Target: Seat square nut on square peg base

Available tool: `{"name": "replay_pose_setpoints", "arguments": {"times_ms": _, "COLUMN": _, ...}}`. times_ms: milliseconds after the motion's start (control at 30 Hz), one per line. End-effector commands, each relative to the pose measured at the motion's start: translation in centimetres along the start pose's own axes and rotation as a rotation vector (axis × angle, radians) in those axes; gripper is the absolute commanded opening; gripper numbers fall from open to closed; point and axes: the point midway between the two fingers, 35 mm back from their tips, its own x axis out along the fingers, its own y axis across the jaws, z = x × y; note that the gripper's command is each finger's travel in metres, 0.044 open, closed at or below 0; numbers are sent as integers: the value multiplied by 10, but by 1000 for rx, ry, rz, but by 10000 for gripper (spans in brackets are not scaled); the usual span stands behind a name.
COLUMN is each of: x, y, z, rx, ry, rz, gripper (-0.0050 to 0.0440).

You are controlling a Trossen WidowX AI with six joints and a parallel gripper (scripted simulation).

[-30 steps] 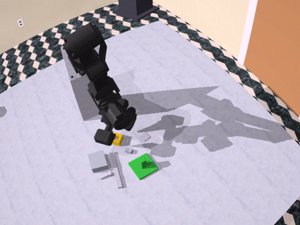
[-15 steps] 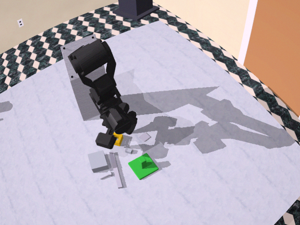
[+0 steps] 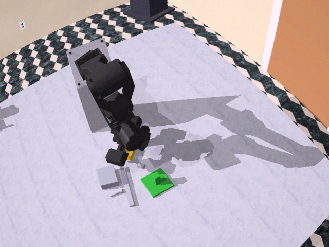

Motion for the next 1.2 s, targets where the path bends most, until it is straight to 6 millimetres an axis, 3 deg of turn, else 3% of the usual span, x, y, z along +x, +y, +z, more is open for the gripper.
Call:
{"name": "replay_pose_setpoints", "arguments": {"times_ms": 0, "x": 2, "y": 0, "z": 1, "rx": -2, "ry": -3, "rz": 4, "gripper": 248}}
{"name": "replay_pose_setpoints", "arguments": {"times_ms": 500, "x": 2, "y": 0, "z": 1, "rx": -2, "ry": -3, "rz": 4, "gripper": 161}}
{"name": "replay_pose_setpoints", "arguments": {"times_ms": 733, "x": -11, "y": -3, "z": 7, "rx": -2, "ry": -3, "rz": 4, "gripper": 0}}
{"name": "replay_pose_setpoints", "arguments": {"times_ms": 1167, "x": -46, "y": -7, "z": 15, "rx": -1, "ry": -2, "rz": 5, "gripper": 0}}
